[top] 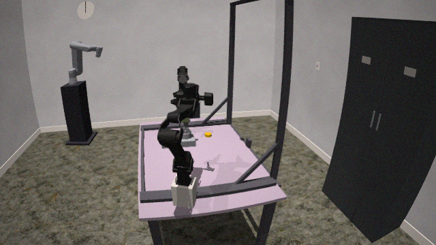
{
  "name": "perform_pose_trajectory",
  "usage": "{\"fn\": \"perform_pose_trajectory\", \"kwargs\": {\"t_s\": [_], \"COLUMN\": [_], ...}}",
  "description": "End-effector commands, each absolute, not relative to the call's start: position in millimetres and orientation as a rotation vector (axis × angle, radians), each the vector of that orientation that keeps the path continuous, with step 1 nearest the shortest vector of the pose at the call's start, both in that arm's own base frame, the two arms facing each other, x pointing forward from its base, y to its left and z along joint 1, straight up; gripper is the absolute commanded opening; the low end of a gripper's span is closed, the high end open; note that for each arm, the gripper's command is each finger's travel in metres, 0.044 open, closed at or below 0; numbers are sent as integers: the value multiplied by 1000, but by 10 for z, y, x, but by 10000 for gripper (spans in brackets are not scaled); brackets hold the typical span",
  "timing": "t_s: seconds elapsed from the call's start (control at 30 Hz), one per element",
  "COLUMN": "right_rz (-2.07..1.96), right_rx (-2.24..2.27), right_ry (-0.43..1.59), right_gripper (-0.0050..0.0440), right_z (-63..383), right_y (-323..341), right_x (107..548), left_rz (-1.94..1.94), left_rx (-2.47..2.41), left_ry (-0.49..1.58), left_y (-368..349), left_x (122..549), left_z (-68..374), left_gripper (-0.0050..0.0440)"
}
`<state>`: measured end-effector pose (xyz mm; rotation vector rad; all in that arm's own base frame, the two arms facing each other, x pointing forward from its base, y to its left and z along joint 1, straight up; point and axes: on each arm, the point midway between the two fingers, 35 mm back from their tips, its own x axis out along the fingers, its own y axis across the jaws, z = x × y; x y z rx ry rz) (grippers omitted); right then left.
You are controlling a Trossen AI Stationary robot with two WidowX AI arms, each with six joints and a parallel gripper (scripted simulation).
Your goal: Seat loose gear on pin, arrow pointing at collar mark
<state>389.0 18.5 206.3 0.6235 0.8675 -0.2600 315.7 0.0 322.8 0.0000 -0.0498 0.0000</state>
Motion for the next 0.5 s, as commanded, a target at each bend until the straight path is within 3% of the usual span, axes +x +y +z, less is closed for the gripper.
{"fn": "perform_pose_trajectory", "kwargs": {"t_s": [0.0, 0.47], "right_rz": [-173, -16], "right_rx": [542, 227], "right_ry": [701, 237], "right_gripper": [369, 369], "right_z": [2361, 2968], "right_y": [138, 43], "right_x": [3833, 3509], "left_rz": [0, 0], "left_rx": [0, 0], "left_ry": [-74, -74], "left_y": [0, 0], "left_x": [3138, 3138], "left_z": [3327, 3327], "left_gripper": [400, 400]}}
